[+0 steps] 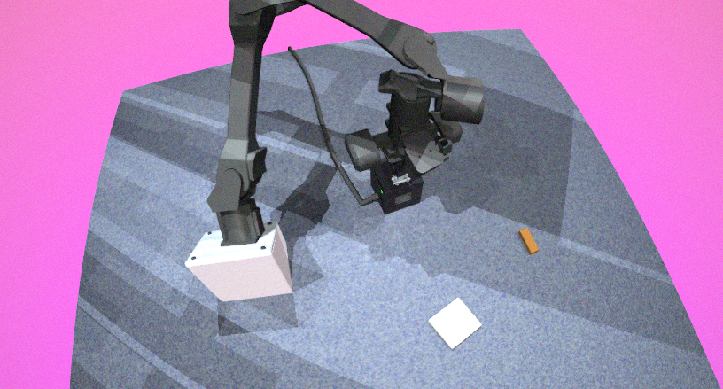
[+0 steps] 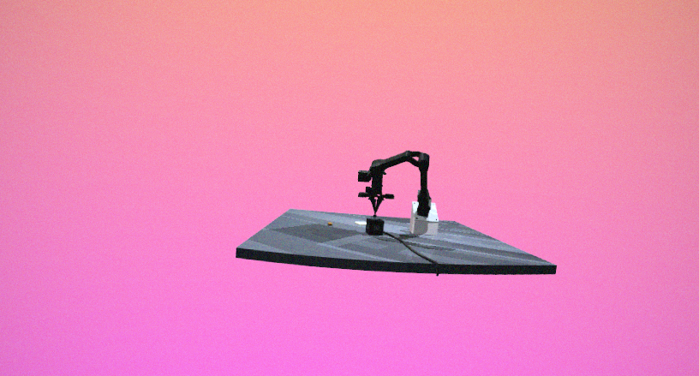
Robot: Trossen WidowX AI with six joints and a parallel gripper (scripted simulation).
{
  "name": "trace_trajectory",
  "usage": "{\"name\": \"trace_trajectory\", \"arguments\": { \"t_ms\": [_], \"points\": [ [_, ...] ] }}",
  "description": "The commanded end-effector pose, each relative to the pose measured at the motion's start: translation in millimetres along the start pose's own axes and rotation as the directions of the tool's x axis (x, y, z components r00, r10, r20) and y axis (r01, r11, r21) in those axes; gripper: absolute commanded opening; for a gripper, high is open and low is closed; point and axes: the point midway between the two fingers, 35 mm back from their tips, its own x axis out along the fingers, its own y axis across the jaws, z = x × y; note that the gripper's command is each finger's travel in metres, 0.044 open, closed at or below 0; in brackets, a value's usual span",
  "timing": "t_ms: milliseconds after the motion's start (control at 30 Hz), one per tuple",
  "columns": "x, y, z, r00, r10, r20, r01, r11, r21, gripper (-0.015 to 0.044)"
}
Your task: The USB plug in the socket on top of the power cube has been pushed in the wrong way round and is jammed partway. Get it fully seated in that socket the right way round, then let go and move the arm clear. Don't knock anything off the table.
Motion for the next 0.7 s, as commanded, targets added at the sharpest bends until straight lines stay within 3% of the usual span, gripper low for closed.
{"name": "trace_trajectory", "arguments": {
  "t_ms": [0,667],
  "points": [
    [0.7,0.3,-0.1,1.000,0.003,-0.003,-0.003,1.000,0.004,0.0000],
    [3.1,0.3,0.1,1.000,0.003,-0.003,-0.003,1.000,0.004,0.0000]
  ]
}}
